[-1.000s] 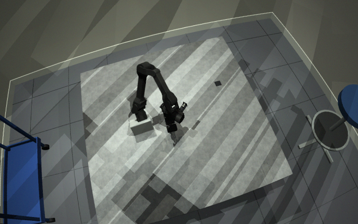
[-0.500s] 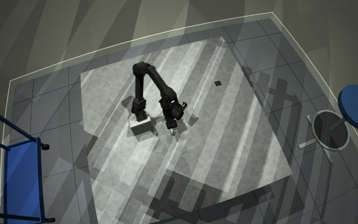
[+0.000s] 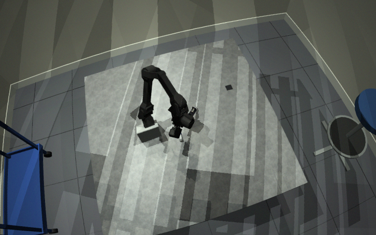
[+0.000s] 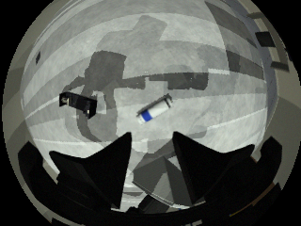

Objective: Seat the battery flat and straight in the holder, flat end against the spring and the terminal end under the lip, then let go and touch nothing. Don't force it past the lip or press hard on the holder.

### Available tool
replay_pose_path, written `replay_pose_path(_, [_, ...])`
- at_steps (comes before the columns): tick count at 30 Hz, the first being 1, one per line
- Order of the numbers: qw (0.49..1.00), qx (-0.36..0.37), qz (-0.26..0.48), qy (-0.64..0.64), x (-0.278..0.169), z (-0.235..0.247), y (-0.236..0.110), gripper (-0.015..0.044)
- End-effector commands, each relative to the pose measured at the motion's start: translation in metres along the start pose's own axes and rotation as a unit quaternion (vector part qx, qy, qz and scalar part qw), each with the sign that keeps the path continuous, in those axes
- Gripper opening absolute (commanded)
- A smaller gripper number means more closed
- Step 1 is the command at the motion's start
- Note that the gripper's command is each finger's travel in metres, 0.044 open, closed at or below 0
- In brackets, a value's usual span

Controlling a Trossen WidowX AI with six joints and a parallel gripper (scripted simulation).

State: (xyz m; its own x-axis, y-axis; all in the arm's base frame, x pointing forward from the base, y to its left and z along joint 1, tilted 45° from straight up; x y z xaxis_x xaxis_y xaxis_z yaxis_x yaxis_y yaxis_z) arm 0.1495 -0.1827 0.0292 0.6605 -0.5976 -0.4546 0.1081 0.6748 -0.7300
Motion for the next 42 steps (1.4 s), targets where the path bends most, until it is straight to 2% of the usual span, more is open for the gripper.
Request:
replay_pose_path(1, [0.956,0.001,0.011,0.294,0.001,-0.006,0.031,0.0226])
replay_pose_path(5, [0.889,-0.002,0.011,0.458,0.001,-0.010,0.046,0.0226])
replay_pose_path(7, [0.875,-0.002,0.011,0.485,0.001,-0.010,0.049,0.0226])
replay_pose_path(24, [0.875,-0.002,0.011,0.485,0.001,-0.010,0.049,0.0226])
replay_pose_path(42, [0.875,-0.002,0.011,0.485,0.002,-0.010,0.077,0.0226])
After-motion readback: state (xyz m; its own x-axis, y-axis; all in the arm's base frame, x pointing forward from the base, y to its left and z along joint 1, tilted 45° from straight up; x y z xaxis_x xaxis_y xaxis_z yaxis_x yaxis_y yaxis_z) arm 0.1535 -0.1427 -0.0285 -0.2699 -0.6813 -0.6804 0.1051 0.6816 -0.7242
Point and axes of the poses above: the point midway between the two fingers, 35 mm back from their tips, its own y axis out along the fingers, its own z axis across the jaws, x = y × z, the point moved 9 cm from there along -y, back along the fingers, and after that the axes turned 7 degrees about y, right-handed, at the moved point
